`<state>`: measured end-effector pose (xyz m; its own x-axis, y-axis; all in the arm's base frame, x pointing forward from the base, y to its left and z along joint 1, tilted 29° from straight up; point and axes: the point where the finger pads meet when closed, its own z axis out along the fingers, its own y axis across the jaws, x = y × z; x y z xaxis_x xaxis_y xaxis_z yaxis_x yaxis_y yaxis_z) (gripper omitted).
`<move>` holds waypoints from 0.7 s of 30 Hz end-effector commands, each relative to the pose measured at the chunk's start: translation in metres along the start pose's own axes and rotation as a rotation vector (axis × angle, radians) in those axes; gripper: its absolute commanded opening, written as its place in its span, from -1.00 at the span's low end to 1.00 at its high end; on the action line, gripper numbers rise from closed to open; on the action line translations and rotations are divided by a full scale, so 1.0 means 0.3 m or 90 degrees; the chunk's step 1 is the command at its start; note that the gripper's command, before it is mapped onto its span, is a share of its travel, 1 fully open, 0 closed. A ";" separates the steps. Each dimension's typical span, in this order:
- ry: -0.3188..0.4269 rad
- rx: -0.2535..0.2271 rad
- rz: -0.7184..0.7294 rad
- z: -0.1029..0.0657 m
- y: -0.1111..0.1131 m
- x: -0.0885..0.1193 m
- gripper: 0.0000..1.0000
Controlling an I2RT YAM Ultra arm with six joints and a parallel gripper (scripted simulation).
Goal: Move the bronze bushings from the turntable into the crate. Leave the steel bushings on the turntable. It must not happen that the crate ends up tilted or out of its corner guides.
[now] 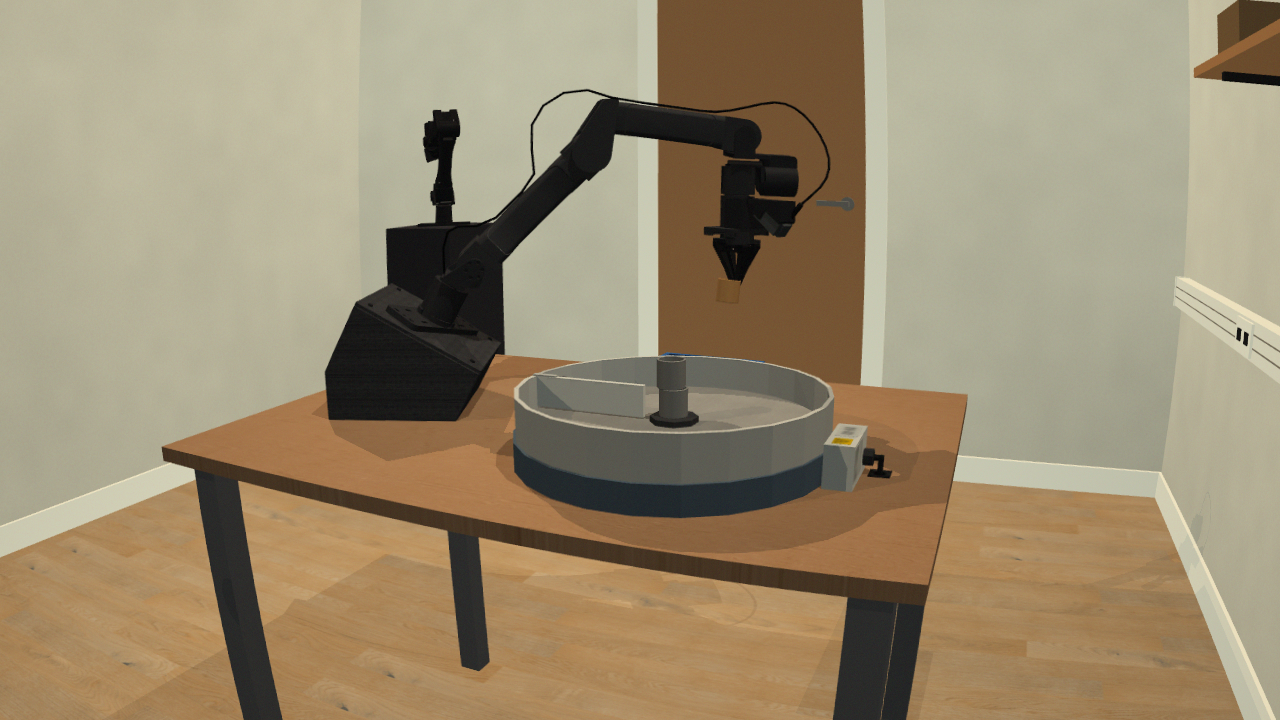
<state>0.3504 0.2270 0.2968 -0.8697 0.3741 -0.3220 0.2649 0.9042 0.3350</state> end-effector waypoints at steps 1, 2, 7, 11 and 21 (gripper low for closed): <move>-0.027 -0.021 0.003 -0.070 0.016 -0.015 -1.00; -0.027 -0.021 0.003 -0.070 0.016 -0.015 -1.00; -0.026 -0.021 0.003 -0.069 0.016 -0.014 -1.00; -0.021 -0.015 0.001 -0.052 0.024 -0.006 -1.00; -0.031 -0.024 0.007 -0.081 0.018 -0.016 -1.00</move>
